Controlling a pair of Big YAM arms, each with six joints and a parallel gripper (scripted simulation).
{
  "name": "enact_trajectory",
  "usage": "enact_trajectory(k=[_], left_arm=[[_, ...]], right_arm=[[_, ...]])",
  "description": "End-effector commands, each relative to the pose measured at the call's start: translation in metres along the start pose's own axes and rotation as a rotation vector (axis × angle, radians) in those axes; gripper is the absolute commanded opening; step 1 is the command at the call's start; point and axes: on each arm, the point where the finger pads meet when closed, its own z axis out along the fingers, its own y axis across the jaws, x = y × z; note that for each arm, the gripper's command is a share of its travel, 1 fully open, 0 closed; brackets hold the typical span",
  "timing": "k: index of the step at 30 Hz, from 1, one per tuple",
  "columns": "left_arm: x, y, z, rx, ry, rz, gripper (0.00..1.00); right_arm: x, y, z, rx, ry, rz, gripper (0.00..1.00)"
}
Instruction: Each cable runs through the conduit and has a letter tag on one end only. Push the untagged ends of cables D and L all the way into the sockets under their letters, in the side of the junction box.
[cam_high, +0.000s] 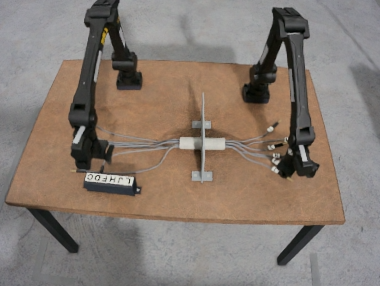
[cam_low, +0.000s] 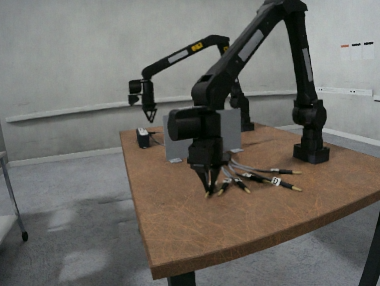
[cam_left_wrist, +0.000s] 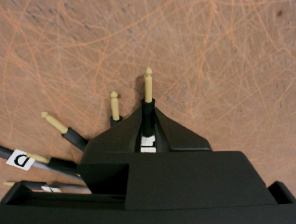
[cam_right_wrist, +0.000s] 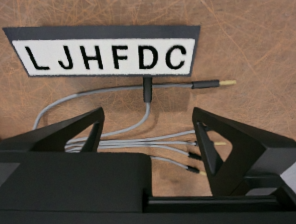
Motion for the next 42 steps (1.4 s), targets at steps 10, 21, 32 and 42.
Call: enact_trajectory(k=[10, 21, 32, 42], left_arm=[[-0.003, -0.003, -0.005, 0.011, -0.009, 0.001, 0.06], [-0.003, -0.003, -0.005, 0.011, -0.009, 0.001, 0.06], [-0.003, -0.003, -0.005, 0.011, -0.009, 0.001, 0.06], [-0.003, -0.003, -0.005, 0.011, -0.009, 0.001, 0.06]], right_arm=[[0.059, -0.048, -0.071, 0.036, -0.283, 0.117, 1.00], [0.129, -0.092, -0.133, 0.079, -0.554, 0.214, 1.00], [0.136, -0.101, -0.153, 0.083, -0.622, 0.244, 1.00], [0.138, -0.100, -0.152, 0.081, -0.611, 0.246, 1.00]])
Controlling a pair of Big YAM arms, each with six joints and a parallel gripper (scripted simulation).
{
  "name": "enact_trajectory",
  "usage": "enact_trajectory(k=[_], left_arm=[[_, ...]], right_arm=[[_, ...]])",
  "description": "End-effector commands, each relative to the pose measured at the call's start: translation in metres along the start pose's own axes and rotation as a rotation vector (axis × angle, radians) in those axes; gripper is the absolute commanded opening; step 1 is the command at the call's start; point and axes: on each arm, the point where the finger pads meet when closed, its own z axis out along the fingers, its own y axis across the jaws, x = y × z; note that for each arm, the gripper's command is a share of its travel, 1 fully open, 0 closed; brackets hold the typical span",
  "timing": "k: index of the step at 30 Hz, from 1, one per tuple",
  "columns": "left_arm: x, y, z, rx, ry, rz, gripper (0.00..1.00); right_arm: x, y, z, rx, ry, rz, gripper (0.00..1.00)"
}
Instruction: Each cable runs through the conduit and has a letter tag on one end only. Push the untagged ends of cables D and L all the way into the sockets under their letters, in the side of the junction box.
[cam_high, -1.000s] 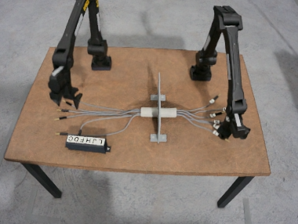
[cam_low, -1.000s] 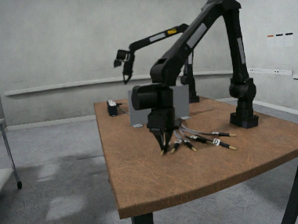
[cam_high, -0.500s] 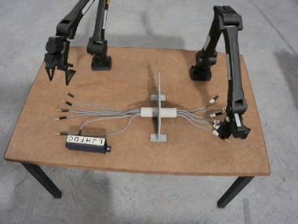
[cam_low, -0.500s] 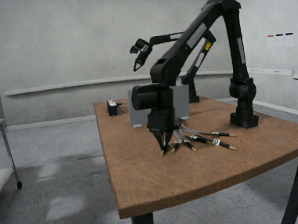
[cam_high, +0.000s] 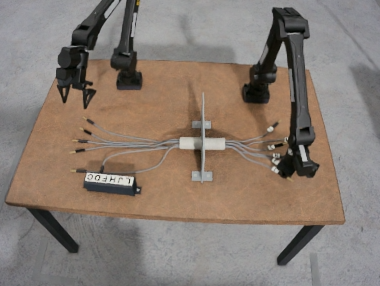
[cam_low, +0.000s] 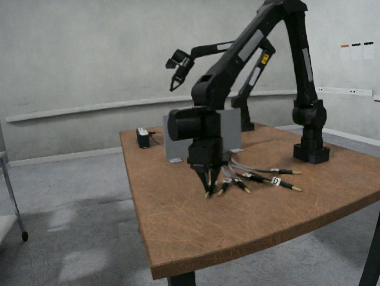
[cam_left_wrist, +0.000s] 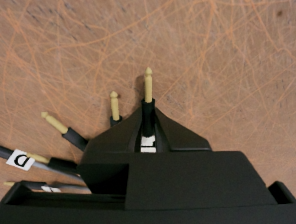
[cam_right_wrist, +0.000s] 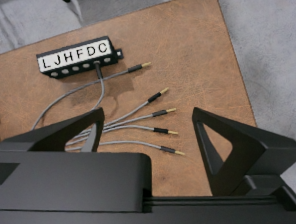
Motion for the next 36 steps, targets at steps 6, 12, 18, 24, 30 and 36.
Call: enact_trajectory(k=[6, 12, 18, 24, 30, 36], left_arm=[[-0.013, -0.003, -0.016, 0.029, -0.036, -0.014, 0.06], [-0.024, -0.005, -0.021, 0.038, -0.054, -0.009, 0.06], [-0.027, 0.002, -0.013, 0.023, -0.042, -0.012, 0.06], [-0.035, 0.012, -0.006, 0.007, -0.029, -0.015, 0.06], [-0.046, 0.022, -0.006, 0.000, -0.028, -0.019, 0.06], [-0.052, 0.028, -0.006, 0.002, -0.020, -0.016, 0.06]], right_arm=[[-0.005, 0.000, -0.001, -0.002, -0.010, -0.001, 1.00], [-0.005, 0.000, -0.001, -0.002, -0.010, -0.001, 1.00], [-0.005, 0.000, -0.001, -0.002, -0.010, -0.001, 1.00], [-0.005, 0.000, -0.001, -0.002, -0.010, -0.001, 1.00], [-0.005, 0.000, -0.001, -0.002, -0.010, -0.001, 1.00], [-0.005, 0.000, -0.001, -0.002, -0.010, -0.001, 1.00]])
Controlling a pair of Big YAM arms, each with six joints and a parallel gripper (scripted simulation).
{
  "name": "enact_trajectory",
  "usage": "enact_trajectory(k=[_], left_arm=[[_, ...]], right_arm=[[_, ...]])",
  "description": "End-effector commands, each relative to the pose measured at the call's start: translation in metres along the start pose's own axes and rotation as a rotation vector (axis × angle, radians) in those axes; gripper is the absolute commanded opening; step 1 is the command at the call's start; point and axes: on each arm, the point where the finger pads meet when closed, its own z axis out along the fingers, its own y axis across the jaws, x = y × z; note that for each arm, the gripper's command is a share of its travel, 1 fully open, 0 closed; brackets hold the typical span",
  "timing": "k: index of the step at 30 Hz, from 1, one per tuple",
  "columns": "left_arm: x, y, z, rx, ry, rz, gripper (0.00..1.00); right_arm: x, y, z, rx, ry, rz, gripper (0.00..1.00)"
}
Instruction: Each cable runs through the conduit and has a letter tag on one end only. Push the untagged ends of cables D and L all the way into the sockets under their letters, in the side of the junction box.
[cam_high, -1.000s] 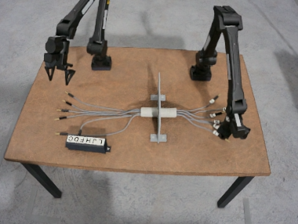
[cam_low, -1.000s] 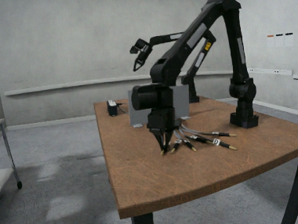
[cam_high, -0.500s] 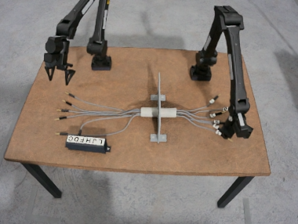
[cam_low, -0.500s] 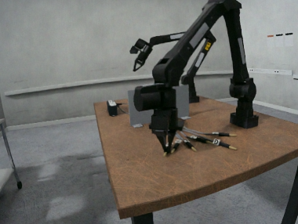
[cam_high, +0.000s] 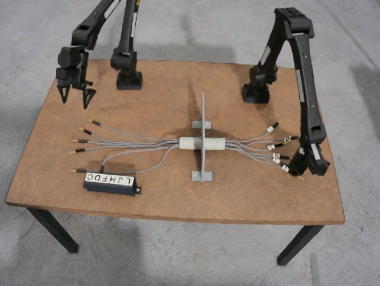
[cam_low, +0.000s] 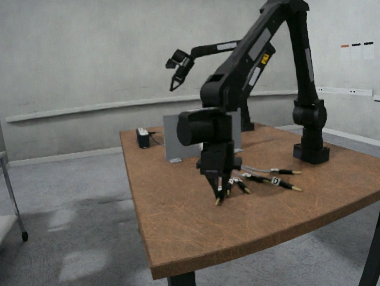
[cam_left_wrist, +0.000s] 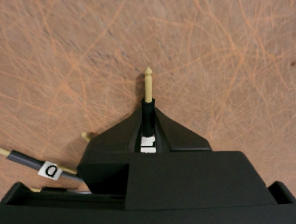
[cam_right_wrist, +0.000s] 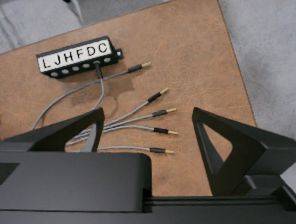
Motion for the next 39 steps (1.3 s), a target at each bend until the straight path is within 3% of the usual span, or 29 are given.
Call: enact_trajectory(k=[1, 14, 36, 39], left_arm=[[-0.023, -0.004, -0.005, 0.012, -0.011, 0.015, 0.06], [-0.041, 0.008, -0.006, 0.015, -0.018, 0.015, 0.06], [-0.045, 0.011, -0.003, 0.019, -0.005, 0.030, 0.06], [-0.039, 0.016, -0.008, 0.020, -0.007, 0.030, 0.33]], right_arm=[[-0.005, 0.000, 0.000, -0.002, -0.009, -0.001, 1.00], [-0.005, 0.000, 0.000, -0.002, -0.009, -0.001, 1.00], [-0.005, 0.000, 0.000, -0.002, -0.009, -0.001, 1.00], [-0.005, 0.000, 0.000, -0.002, -0.009, -0.001, 1.00]])
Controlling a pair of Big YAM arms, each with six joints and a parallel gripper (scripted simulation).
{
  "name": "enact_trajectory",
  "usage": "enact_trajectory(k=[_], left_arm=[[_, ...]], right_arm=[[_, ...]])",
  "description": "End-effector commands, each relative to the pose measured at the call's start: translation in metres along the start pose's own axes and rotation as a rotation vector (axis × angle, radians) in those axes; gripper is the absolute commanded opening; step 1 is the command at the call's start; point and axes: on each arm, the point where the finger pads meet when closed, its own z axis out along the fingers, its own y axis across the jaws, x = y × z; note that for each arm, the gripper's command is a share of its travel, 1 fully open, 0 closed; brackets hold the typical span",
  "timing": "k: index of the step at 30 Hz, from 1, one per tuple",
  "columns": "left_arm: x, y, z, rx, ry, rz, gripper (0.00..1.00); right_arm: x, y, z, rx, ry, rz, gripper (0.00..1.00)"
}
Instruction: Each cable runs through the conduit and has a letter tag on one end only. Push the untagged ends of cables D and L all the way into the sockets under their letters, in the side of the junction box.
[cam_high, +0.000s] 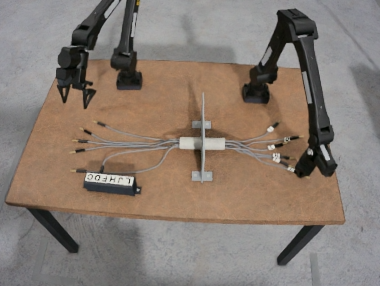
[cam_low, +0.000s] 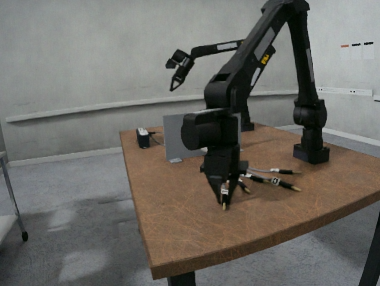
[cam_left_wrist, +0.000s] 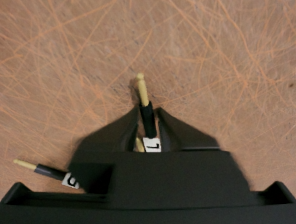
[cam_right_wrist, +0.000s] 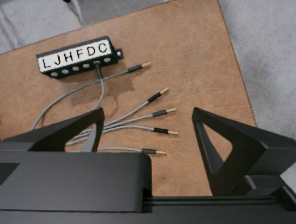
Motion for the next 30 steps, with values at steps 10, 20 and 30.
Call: enact_trajectory(k=[10, 20, 30], left_arm=[[-0.029, -0.004, -0.038, 0.044, -0.072, 0.000, 0.35], [-0.030, -0.003, -0.059, 0.050, -0.084, 0.000, 0.35], [-0.023, -0.006, -0.088, 0.052, -0.083, 0.000, 1.00]], right_arm=[[-0.005, 0.000, 0.000, -0.002, -0.009, -0.001, 1.00], [-0.005, 0.000, 0.000, -0.002, -0.009, -0.001, 1.00], [-0.005, 0.000, 0.000, -0.002, -0.009, -0.001, 1.00]])
